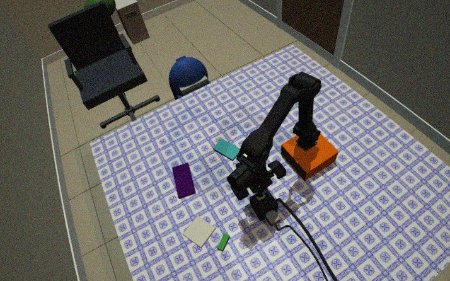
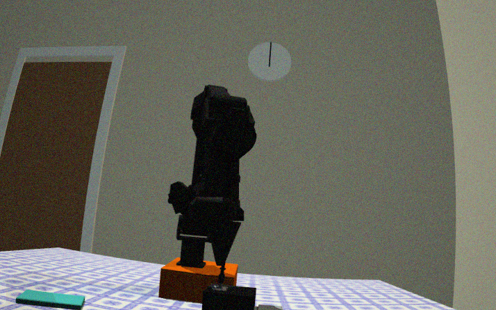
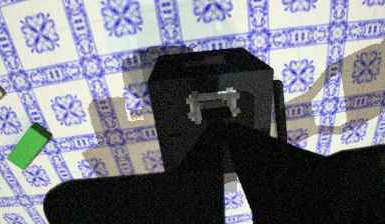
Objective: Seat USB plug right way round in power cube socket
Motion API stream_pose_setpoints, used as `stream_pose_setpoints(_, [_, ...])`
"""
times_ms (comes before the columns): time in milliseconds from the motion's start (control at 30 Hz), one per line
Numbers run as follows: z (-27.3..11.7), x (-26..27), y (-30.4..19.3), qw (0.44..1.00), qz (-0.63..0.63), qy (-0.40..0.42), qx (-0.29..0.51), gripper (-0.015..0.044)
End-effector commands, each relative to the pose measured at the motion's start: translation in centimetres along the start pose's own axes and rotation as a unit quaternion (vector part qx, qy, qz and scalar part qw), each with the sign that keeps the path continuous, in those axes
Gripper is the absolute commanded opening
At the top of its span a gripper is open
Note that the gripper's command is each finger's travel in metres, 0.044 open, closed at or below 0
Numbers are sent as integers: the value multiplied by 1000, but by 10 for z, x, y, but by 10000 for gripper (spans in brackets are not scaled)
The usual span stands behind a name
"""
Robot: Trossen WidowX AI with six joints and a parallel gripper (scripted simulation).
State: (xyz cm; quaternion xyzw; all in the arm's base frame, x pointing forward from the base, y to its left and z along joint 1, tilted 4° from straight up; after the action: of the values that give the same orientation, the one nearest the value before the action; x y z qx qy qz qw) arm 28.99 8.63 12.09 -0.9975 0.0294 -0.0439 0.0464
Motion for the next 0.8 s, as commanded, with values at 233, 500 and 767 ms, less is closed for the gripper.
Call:
stream_pose_setpoints(233, [2, 0, 0, 1000, -2, -1, 2, 0])
stream_pose_setpoints(500, [3, 0, 0, 1000, -2, -1, 2, 0])
stream_pose_setpoints(767, [4, 0, 0, 1000, -2, -1, 2, 0])
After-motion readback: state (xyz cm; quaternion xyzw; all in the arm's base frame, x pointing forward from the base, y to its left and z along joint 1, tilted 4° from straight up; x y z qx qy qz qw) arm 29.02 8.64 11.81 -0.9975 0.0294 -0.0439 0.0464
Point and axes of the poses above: the point midway between the two fingers, 35 mm back from their tips, its own z axis out along the fingers, its own x axis across the jaws, y = z × x, the point moved 2 cm from there along -z, back along the fingers
